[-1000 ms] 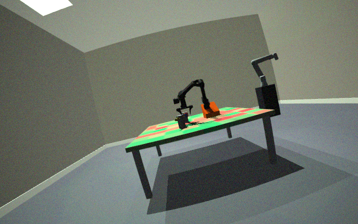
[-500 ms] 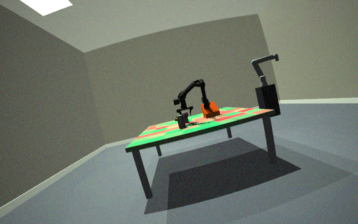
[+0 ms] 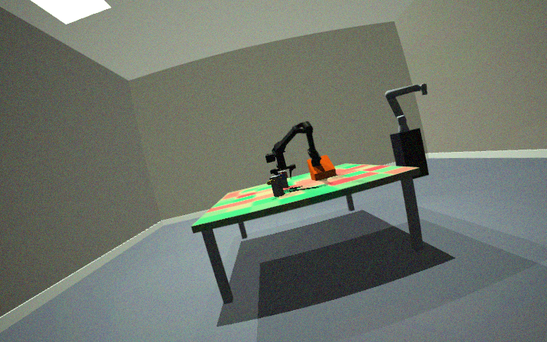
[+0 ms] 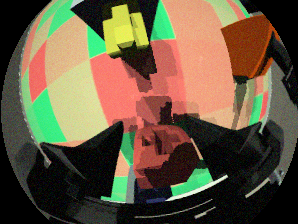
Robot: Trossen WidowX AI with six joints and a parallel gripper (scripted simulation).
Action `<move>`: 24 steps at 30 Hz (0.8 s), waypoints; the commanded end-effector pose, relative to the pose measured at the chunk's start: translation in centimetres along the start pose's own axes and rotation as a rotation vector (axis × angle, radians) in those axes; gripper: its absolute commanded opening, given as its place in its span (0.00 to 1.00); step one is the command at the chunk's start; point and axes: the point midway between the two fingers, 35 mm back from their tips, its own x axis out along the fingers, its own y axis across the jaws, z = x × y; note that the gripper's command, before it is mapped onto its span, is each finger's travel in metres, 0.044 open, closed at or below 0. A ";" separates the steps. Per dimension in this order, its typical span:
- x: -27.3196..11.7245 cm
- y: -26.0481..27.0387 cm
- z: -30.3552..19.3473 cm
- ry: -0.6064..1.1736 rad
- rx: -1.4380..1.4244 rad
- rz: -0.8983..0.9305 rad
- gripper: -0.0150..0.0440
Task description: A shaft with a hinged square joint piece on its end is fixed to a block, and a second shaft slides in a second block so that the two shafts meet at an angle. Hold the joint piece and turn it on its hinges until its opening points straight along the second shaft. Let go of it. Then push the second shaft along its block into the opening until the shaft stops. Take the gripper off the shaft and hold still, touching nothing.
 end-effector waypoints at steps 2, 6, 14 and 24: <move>0.1 0.0 0.0 0.003 0.003 0.000 0.69; 0.1 0.0 0.0 0.003 0.003 0.000 0.56; 0.1 0.0 0.0 0.003 0.003 0.000 0.56; 0.1 0.0 0.0 0.003 0.003 0.000 0.56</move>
